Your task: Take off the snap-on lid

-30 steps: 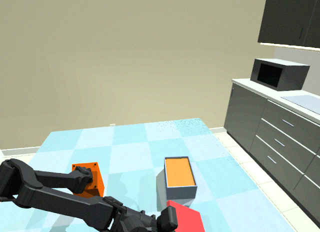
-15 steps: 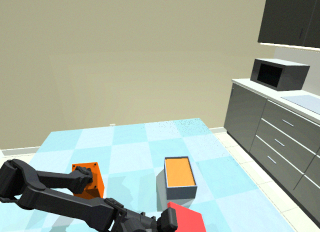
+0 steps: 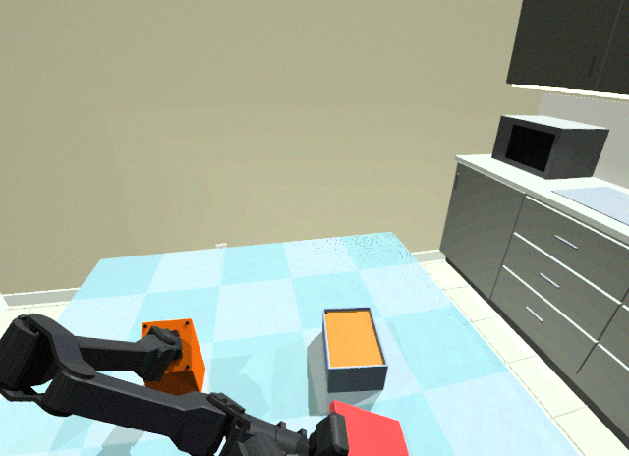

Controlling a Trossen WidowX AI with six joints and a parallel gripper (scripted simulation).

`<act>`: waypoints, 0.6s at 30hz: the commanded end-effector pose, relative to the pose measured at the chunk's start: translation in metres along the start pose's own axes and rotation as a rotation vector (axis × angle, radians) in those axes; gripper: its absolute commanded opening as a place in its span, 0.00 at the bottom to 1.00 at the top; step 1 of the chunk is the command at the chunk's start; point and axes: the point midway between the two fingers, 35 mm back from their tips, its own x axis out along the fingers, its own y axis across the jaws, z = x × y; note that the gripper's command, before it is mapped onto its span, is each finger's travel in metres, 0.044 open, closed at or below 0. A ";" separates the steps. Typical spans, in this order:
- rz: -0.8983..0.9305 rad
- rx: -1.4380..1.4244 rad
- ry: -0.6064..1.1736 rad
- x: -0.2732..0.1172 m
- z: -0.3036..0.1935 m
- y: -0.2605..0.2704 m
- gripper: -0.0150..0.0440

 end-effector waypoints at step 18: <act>-0.025 0.002 0.004 0.013 -0.002 -0.021 0.25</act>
